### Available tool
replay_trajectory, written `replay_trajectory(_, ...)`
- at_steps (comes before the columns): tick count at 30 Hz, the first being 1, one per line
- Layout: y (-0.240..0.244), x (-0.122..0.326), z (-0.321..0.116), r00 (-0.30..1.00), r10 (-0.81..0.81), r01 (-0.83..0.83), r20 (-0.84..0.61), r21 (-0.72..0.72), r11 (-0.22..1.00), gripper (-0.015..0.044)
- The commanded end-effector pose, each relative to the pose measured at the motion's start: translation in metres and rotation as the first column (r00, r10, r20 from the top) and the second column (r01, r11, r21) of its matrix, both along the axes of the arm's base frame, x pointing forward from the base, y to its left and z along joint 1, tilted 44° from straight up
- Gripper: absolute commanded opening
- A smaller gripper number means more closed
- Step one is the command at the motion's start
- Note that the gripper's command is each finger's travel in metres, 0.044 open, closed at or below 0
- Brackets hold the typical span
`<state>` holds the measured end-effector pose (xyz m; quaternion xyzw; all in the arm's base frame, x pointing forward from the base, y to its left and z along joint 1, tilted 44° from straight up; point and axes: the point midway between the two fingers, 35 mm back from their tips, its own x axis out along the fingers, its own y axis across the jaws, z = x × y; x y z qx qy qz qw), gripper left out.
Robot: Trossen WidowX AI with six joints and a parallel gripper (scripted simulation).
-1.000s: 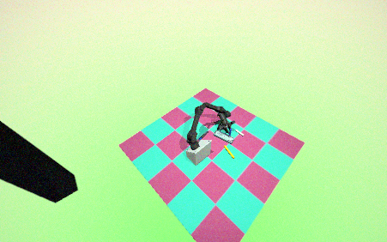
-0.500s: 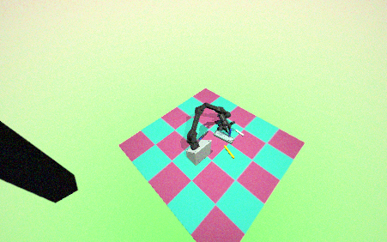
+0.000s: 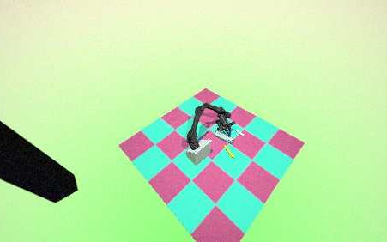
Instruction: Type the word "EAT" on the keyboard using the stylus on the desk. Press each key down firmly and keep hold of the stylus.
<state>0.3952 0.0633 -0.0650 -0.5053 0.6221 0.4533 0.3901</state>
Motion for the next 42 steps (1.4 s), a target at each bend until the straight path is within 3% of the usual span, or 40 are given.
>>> replay_trajectory(1, 0.002, 0.000, -0.002, 1.000, -0.005, 0.005, 0.001, 0.004, 1.000, 0.0081)
replay_trajectory(19, 0.003, 0.000, -0.003, 1.000, -0.005, 0.005, 0.001, 0.004, 1.000, 0.0081)
replay_trajectory(32, -0.022, 0.003, 0.022, 1.000, -0.016, 0.016, 0.009, 0.007, 1.000, 0.0085)
replay_trajectory(42, -0.021, 0.002, 0.023, 1.000, -0.016, 0.016, 0.008, 0.007, 1.000, 0.0000)
